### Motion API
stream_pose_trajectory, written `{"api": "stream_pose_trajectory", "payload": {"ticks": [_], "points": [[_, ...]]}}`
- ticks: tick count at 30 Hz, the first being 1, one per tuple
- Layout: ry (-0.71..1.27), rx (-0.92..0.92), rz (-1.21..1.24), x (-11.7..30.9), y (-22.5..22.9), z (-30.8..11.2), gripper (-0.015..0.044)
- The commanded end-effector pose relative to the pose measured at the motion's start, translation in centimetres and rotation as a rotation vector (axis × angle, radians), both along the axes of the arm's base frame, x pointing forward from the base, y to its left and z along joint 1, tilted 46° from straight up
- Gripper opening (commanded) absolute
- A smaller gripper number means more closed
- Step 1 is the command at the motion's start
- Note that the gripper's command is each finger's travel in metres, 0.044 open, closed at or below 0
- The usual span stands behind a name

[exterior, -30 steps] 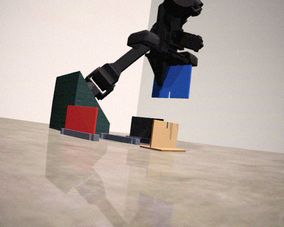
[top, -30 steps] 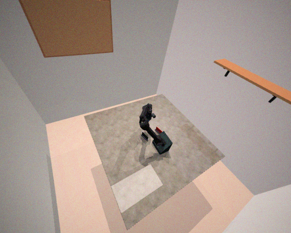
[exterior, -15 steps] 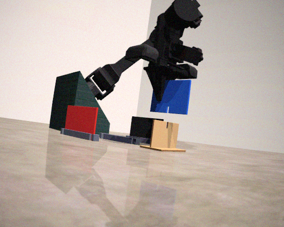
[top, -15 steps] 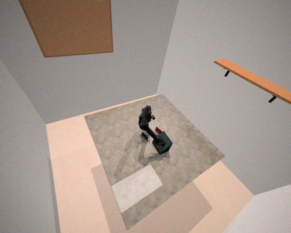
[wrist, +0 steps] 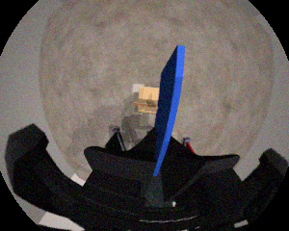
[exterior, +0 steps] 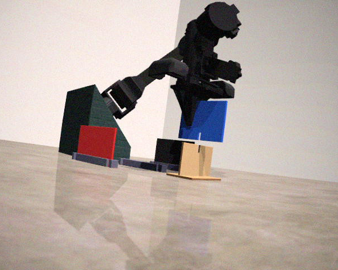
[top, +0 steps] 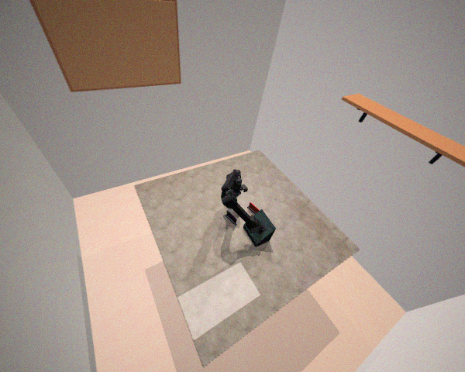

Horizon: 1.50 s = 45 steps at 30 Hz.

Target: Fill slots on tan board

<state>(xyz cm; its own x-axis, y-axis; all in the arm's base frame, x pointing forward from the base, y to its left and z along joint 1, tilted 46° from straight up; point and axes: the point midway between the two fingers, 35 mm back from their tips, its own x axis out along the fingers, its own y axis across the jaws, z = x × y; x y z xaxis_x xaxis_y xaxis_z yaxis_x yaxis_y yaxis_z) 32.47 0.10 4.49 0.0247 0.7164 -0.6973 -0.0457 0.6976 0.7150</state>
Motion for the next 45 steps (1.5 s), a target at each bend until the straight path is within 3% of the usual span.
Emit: {"api": "stream_pose_trajectory", "payload": {"ticks": [1,45], "points": [[0.005,0.004,-0.004,0.0,0.2,-0.2,0.0],[0.004,0.005,-0.004,0.0,2.4,-2.2,0.0]]}}
